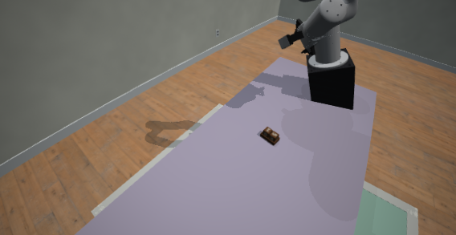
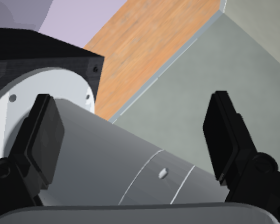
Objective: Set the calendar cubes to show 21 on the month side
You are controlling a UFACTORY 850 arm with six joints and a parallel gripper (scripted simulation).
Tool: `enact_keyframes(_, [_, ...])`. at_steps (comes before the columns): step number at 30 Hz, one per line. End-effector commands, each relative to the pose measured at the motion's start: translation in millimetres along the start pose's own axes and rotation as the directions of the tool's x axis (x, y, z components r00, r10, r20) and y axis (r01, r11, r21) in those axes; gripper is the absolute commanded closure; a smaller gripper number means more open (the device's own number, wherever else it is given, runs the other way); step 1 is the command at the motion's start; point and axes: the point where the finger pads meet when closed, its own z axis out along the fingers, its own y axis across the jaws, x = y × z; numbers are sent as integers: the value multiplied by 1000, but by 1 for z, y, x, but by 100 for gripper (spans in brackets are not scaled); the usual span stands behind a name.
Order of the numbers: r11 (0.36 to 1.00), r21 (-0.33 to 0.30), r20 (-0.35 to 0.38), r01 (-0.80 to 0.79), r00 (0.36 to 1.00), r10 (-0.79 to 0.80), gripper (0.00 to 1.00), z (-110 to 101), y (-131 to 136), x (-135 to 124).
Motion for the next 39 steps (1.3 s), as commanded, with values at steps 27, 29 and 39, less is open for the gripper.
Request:
enact_keyframes(27, [990,131,-123,58,991,-42,0,-24,-51,58])
enact_keyframes(29, [981,175,-168,85,984,-55,0,-34,-69,78])
enact_keyframes(39, [929,312,-320,199,943,-94,0,-73,-131,146])
